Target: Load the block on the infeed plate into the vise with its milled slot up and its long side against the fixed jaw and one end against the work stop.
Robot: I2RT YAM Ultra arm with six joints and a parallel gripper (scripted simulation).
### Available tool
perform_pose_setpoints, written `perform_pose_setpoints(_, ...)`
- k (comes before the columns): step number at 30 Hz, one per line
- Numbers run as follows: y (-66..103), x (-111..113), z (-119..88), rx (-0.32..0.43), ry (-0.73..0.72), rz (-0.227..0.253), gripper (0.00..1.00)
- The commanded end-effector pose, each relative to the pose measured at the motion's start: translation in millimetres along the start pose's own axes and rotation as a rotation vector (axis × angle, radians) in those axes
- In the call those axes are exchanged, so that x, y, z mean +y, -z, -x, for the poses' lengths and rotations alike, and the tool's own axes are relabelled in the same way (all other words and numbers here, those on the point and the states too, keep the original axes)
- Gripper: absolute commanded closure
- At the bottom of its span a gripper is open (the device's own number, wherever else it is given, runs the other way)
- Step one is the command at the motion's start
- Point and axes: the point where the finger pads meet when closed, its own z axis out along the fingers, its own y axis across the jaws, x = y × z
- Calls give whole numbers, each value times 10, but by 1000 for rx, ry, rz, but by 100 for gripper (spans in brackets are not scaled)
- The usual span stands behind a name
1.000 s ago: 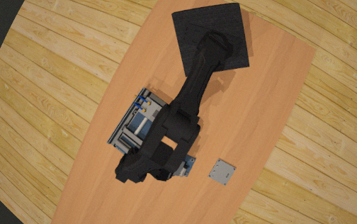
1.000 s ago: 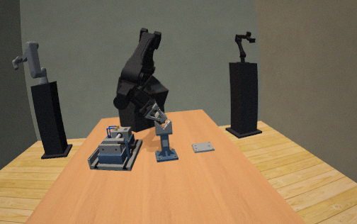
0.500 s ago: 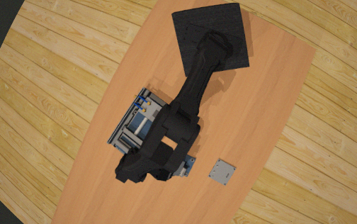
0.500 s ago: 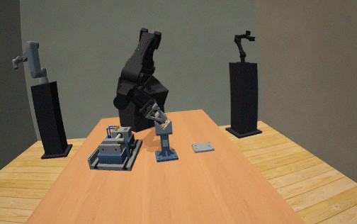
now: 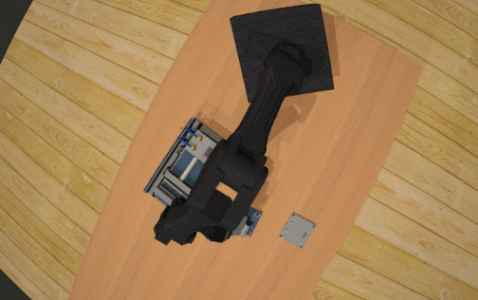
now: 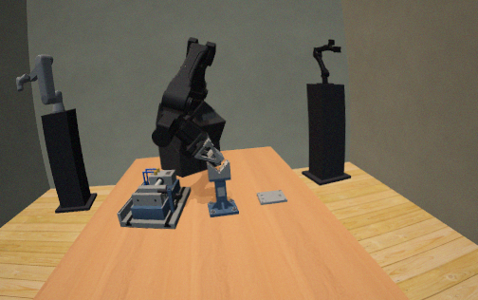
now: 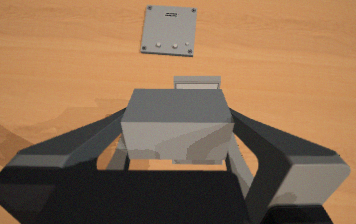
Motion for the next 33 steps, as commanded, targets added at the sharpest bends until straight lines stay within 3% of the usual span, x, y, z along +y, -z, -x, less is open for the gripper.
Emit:
perform_pose_setpoints(1, 228, -182, 193, -7, 47, -56, 100)
perform_pose_setpoints(26, 216, -183, 164, 5, 49, -61, 100)
perform_pose_setpoints(28, 167, -76, 107, 2, 20, -49, 100)
perform_pose_setpoints(33, 157, -58, 91, 13, 20, -49, 100)
